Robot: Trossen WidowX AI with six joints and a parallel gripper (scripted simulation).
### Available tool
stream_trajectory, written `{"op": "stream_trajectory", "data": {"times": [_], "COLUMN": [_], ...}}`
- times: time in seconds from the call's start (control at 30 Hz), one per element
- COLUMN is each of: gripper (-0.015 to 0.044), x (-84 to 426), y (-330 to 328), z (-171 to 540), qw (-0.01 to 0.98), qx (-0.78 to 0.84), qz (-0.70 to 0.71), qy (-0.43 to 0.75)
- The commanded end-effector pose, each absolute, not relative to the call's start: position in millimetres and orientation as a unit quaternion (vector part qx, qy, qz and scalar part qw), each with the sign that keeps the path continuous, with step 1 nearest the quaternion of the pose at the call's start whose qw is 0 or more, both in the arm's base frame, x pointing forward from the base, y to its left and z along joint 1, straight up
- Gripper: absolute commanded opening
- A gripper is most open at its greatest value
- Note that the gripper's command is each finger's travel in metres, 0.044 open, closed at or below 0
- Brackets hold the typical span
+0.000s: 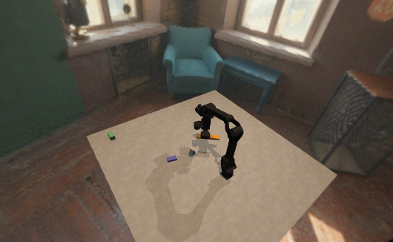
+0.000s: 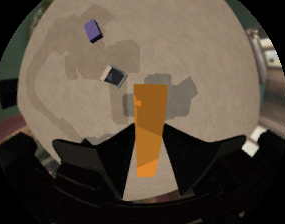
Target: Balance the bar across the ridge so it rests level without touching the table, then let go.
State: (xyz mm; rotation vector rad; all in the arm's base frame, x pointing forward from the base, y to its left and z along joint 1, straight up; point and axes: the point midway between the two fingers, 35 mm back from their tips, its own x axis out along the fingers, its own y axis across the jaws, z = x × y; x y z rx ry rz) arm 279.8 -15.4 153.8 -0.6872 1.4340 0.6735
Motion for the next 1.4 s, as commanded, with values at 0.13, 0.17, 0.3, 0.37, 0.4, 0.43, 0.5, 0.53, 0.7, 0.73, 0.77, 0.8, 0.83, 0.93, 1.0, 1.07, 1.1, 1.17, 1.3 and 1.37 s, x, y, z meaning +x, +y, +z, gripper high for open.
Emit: {"op": "stream_trajectory", "data": {"times": [0.13, 0.17, 0.3, 0.37, 0.4, 0.43, 0.5, 0.53, 0.7, 0.73, 0.77, 0.8, 0.83, 0.93, 1.0, 1.07, 1.1, 1.17, 1.3, 1.37], "gripper": [0.0, 0.0, 0.0, 0.0, 0.0, 0.0, 0.0, 0.0, 0.0, 0.0, 0.0, 0.0, 0.0, 0.0, 0.0, 0.0, 0.0, 0.0, 0.0, 0.0], "x": [288.0, 288.6, 290.4, 290.8, 290.9, 290.9, 290.9, 290.6, 288.0, 287.2, 286.3, 285.3, 284.3, 280.0, 277.0, 272.9, 270.9, 268.5, 268.4, 268.3], "y": [12.5, 16.2, 31.0, 38.6, 42.5, 46.4, 54.1, 57.9, 77.0, 80.9, 84.8, 88.7, 92.5, 103.0, 109.8, 115.3, 117.9, 120.9, 121.2, 121.6], "z": [154.2, 154.2, 154.3, 154.4, 154.4, 154.4, 154.4, 154.4, 154.3, 154.3, 154.3, 154.3, 154.2, 154.2, 154.1, 154.0, 154.0, 154.0, 151.4, 148.7], "qw": [0.612, 0.607, 0.587, 0.577, 0.572, 0.566, 0.555, 0.55, 0.521, 0.516, 0.51, 0.504, 0.498, 0.481, 0.47, 0.46, 0.456, 0.451, 0.451, 0.451], "qx": [-0.372, -0.38, -0.41, -0.424, -0.431, -0.439, -0.453, -0.459, -0.491, -0.497, -0.503, -0.509, -0.515, -0.53, -0.54, -0.548, -0.551, -0.556, -0.556, -0.556], "qz": [0.363, 0.371, 0.401, 0.415, 0.423, 0.43, 0.444, 0.45, 0.482, 0.488, 0.494, 0.5, 0.506, 0.521, 0.531, 0.539, 0.543, 0.547, 0.547, 0.547], "qy": [0.596, 0.591, 0.571, 0.561, 0.555, 0.55, 0.539, 0.533, 0.505, 0.499, 0.493, 0.487, 0.481, 0.465, 0.453, 0.444, 0.44, 0.434, 0.434, 0.434]}}
